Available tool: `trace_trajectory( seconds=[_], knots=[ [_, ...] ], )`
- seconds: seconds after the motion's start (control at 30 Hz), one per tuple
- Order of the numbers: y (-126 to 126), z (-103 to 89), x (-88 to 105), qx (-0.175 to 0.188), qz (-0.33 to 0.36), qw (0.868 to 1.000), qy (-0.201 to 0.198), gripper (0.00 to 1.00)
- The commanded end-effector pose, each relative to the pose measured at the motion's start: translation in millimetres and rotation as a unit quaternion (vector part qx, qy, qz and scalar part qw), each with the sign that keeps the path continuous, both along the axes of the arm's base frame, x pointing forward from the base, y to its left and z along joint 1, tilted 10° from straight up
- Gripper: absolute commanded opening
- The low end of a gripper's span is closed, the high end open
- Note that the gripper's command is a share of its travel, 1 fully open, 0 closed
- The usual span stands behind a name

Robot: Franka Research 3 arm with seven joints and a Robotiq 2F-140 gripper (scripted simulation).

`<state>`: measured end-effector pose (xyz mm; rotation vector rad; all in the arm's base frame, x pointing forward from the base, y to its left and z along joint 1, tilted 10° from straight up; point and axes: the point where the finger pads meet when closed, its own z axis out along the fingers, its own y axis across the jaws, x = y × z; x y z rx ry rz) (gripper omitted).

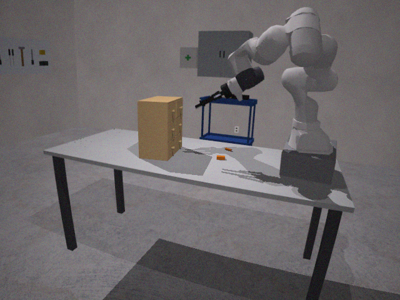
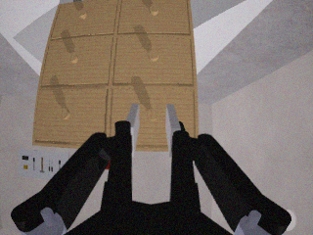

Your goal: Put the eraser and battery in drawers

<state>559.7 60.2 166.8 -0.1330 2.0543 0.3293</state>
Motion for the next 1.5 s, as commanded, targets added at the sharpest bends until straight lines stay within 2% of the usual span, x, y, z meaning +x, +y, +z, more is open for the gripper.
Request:
trace_trajectory(
  seconds=[0.0,0.33,0.63,1.13,1.47],
  knots=[
    [-0.5,-0.3,-0.4,-0.002,0.002,1.0,-0.002,0.2],
    [-0.3,-0.5,0.3,-0.002,0.002,1.0,-0.002,0.2],
    [2.5,-3.0,9.8,-0.002,0.002,1.0,-0.002,0.2],
    [15.3,-14.6,53.6,-0.002,0.002,1.0,-0.002,0.2],
    [18.0,-17.0,62.8,-0.002,0.002,1.0,-0.002,0.2]
  ],
)
